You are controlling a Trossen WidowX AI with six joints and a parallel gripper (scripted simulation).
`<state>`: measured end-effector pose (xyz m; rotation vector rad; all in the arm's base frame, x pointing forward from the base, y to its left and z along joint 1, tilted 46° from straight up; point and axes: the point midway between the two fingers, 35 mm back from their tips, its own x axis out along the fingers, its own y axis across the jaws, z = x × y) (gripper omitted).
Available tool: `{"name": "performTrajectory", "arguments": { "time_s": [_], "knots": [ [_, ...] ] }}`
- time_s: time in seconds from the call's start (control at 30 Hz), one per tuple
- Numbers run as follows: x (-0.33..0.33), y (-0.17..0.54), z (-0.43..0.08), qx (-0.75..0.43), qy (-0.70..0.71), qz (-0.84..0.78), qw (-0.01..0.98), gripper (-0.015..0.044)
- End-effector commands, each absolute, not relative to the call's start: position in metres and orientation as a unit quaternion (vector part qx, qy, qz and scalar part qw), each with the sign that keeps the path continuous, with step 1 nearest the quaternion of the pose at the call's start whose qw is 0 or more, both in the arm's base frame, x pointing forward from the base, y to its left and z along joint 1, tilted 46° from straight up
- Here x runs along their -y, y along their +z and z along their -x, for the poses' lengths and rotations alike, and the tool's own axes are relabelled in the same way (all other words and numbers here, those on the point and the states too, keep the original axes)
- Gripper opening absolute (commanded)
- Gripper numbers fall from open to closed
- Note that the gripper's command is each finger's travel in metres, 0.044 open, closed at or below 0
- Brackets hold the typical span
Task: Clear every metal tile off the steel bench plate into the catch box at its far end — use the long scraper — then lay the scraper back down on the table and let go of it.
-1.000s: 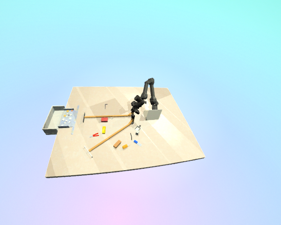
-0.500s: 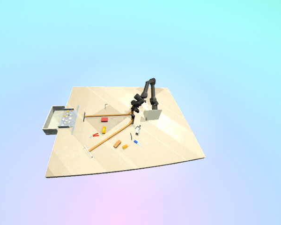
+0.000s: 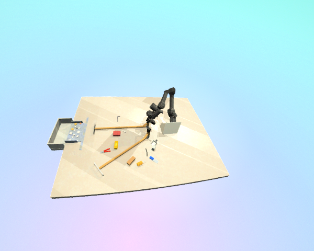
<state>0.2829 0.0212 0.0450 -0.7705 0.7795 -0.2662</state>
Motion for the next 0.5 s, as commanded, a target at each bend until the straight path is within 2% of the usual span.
{"name": "performTrajectory", "arguments": {
  "time_s": [0.0,0.47],
  "knots": [
    [-0.021,0.048,-0.284,-0.367,-0.125,0.364,0.847,0.0],
    [-0.023,0.052,-0.299,-0.366,-0.126,0.363,0.848,0.0]
  ]
}}
